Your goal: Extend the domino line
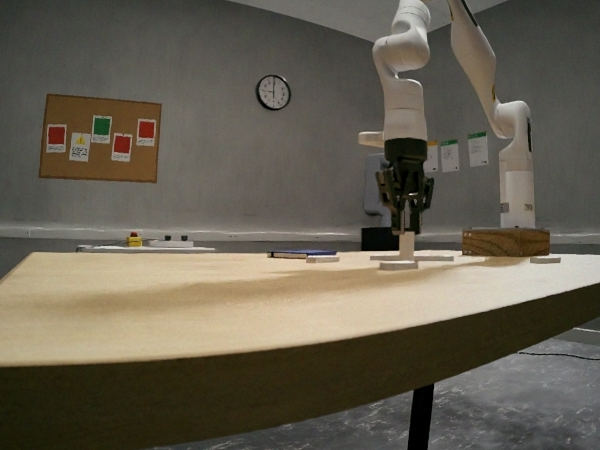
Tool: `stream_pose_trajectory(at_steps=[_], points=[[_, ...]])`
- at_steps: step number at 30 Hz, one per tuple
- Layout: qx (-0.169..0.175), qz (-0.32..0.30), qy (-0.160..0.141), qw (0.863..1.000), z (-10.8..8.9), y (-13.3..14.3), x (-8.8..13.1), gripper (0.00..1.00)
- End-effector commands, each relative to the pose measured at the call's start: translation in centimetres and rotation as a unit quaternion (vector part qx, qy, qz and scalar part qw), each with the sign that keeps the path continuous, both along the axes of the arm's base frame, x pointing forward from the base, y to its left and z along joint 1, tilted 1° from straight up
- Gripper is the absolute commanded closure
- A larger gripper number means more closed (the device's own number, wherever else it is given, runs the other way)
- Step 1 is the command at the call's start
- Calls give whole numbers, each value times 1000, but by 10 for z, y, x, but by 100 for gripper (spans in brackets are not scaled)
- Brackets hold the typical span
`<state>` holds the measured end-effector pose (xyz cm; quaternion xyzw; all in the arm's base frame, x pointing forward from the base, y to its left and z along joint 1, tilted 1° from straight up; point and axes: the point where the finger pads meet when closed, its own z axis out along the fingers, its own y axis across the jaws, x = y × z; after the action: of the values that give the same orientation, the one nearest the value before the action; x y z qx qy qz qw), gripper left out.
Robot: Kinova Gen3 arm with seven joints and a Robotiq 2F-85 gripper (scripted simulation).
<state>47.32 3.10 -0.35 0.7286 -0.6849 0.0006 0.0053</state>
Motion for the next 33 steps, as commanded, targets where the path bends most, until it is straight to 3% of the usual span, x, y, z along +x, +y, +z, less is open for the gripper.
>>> stream_pose_trajectory(at_steps=[1, 13, 14, 33], points=[[0, 0, -1, 1000, 1, 0, 1, 51], [0, 0, -1, 1000, 1, 0, 1, 51], [0, 0, -1, 1000, 1, 0, 1, 65], [0, 0, -1, 1000, 1, 0, 1, 65]])
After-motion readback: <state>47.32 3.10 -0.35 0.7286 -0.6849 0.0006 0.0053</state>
